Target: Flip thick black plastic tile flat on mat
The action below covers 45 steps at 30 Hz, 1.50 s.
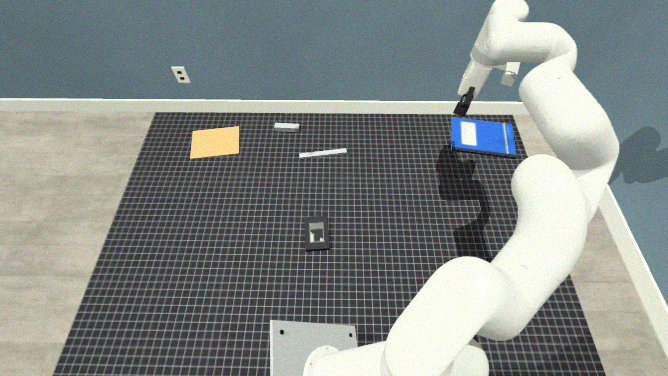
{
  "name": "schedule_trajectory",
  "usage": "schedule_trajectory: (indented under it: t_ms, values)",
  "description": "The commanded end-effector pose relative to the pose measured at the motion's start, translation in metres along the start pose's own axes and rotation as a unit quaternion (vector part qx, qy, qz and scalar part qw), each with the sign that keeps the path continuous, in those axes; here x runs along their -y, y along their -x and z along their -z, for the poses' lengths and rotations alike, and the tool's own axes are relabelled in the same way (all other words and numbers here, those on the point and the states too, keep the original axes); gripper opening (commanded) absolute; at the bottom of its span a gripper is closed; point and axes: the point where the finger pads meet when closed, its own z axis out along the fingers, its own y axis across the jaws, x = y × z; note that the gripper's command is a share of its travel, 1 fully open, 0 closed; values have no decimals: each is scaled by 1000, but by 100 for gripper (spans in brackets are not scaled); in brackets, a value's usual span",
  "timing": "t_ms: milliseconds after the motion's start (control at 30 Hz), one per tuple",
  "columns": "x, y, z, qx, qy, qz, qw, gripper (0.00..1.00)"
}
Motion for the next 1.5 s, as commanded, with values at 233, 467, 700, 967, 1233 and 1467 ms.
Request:
schedule_trajectory:
  t_ms: [233,467,700,967,1233,1467]
  values:
    - [1,0,3,1,-2,0,1000,100]
    - [1,0,3,1,-2,0,1000,100]
    - [-7,15,-6,-2,1,33,999,100]
    - [-73,105,-52,-19,20,249,968,100]
    - [-143,167,-82,-23,28,416,909,100]
    - [-226,213,-104,-20,33,582,812,100]
